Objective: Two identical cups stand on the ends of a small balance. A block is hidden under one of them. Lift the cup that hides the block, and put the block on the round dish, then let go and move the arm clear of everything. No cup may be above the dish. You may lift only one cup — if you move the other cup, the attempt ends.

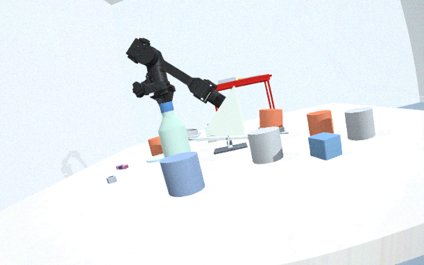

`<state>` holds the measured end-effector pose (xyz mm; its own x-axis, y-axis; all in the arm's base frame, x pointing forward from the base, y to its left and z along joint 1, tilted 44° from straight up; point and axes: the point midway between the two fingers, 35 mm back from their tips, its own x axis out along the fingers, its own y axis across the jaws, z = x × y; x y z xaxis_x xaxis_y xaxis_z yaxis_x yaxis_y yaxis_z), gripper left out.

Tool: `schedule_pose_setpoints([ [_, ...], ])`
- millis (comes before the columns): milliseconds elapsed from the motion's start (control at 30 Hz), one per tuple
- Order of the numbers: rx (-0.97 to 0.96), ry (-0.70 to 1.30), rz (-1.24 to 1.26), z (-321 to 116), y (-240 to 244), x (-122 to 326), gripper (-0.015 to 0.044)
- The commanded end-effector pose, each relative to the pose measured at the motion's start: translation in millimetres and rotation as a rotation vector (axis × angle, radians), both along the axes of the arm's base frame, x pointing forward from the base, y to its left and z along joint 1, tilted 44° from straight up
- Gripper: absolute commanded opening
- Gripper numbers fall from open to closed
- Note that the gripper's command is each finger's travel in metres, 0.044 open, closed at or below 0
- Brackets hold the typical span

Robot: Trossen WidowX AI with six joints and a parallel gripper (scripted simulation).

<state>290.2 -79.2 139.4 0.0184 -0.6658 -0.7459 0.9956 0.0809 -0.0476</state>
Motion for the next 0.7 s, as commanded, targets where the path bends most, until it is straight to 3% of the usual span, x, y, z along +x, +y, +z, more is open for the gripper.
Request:
schedule_pose_setpoints([
  [0,0.009,0.001,0.005,1,-10,-4,0.0],
  [667,-0.001,-0.004,0.009,7,-65,-32,0.0],
])
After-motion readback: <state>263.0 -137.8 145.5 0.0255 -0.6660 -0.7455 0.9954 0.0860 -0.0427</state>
